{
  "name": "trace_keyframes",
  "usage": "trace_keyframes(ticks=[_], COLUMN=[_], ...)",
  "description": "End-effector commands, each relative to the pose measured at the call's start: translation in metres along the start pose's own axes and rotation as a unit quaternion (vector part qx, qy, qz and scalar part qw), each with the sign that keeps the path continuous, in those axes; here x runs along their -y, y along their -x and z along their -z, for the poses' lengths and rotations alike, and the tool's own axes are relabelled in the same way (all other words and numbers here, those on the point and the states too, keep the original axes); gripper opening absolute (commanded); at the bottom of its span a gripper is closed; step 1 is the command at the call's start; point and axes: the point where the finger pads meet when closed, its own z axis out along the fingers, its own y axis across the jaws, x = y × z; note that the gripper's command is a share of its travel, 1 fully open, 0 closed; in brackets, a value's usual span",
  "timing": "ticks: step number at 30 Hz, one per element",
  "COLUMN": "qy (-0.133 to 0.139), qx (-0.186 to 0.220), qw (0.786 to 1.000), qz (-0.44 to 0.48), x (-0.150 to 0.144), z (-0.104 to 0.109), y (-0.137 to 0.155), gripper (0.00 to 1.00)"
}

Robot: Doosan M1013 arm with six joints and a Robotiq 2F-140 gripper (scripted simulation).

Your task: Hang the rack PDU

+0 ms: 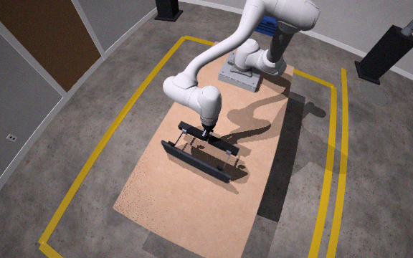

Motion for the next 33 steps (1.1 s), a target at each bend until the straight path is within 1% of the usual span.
trace_keyframes(ticks=[1, 33], qy=[0.000, 0.000], qx=[0.000, 0.000], qw=[1.000, 1.000], qz=[0.000, 0.000], x=[0.000, 0.000], z=[-0.001, -0.014], y=[0.000, 0.000], gripper=[0.00, 0.00])
